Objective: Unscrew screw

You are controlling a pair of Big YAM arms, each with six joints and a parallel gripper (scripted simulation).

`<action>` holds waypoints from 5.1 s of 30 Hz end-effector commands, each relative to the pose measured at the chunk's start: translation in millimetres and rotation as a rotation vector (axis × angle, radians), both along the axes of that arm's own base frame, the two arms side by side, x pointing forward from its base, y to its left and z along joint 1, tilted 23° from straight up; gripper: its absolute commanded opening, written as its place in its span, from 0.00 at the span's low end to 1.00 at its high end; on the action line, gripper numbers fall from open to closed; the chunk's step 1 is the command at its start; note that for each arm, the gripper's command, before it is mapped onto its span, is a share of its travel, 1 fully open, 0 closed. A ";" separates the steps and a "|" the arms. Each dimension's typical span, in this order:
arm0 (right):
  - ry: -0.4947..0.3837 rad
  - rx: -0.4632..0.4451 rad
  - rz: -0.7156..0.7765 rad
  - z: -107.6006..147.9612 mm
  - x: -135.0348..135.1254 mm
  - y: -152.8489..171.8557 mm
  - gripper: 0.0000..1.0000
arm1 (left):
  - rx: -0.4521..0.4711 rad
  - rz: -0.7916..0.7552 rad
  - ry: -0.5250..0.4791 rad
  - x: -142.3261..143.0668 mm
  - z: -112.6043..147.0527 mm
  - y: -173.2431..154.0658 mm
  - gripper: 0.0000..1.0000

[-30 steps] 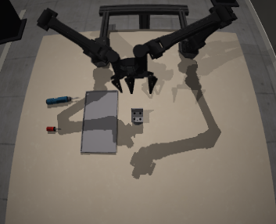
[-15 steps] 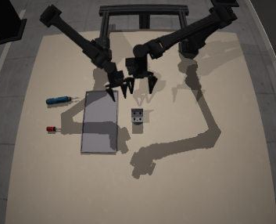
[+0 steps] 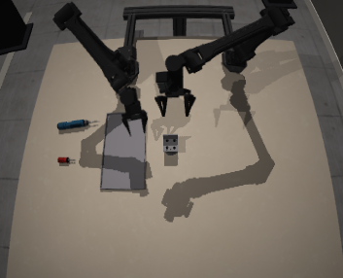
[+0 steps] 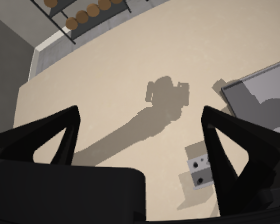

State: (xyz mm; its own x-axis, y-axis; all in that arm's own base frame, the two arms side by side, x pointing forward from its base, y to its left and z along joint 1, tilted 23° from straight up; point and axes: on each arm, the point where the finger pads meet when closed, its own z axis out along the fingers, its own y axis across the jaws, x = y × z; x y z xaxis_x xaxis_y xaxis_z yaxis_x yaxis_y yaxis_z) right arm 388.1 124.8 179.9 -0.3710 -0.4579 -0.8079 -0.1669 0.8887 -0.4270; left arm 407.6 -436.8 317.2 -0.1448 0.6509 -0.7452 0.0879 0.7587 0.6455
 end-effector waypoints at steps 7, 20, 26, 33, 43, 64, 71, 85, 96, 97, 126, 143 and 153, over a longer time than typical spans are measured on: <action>0.057 0.123 -0.173 8.1 31.1 -52.4 0.65 | -0.036 -0.003 -0.020 1.3 19.3 -5.5 1.00; 0.124 0.218 -0.325 -1.4 39.0 -107.1 0.65 | -0.036 -0.003 -0.020 1.3 19.3 -5.5 1.00; 0.171 0.295 -0.443 -8.4 41.2 -149.0 0.65 | -0.036 -0.003 -0.020 1.3 19.3 -5.5 1.00; 0.212 0.315 -0.488 -25.2 30.9 -163.1 0.65 | -0.036 -0.003 -0.020 1.3 19.3 -5.5 1.00; 0.244 0.474 -0.693 -20.3 27.2 -231.6 0.65 | -0.036 -0.003 -0.020 1.3 19.3 -5.5 1.00; 0.313 0.692 -0.963 -37.5 -9.3 -304.5 0.65 | -0.036 -0.003 -0.020 1.3 19.3 -5.5 1.00; 0.296 0.794 -1.091 -32.3 -28.8 -341.5 0.65 | -0.036 -0.003 -0.020 1.3 19.3 -5.5 1.00; 0.295 0.974 -1.294 -35.5 -67.8 -388.1 0.65 | -0.036 -0.003 -0.020 1.3 19.3 -5.5 1.00; 0.268 1.190 -1.520 -36.4 -118.8 -431.3 0.65 | -0.036 -0.003 -0.020 1.3 19.3 -5.5 1.00; 0.268 1.190 -1.520 -36.4 -118.8 -431.3 0.65 | -0.036 -0.003 -0.020 1.3 19.3 -5.5 1.00; 0.322 1.195 -1.529 -59.9 -123.9 -414.6 0.65 | -0.036 -0.003 -0.020 1.3 19.3 -5.5 1.00; 0.317 1.194 -1.527 -57.9 -123.0 -416.2 0.65 | -0.036 -0.003 -0.020 1.3 19.3 -5.5 0.93; 0.317 1.194 -1.527 -57.9 -123.0 -416.2 0.65 | -0.036 -0.003 -0.020 1.3 19.3 -5.5 0.86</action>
State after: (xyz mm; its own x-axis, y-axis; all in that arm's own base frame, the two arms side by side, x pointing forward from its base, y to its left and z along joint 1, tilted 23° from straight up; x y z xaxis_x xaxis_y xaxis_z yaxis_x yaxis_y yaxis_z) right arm 264.3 -291.3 129.5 -0.0381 0.9634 -0.2655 0.9497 0.1176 0.2903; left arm 407.6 -436.8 317.2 -0.1448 0.6509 -0.7453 0.0879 0.7587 0.6455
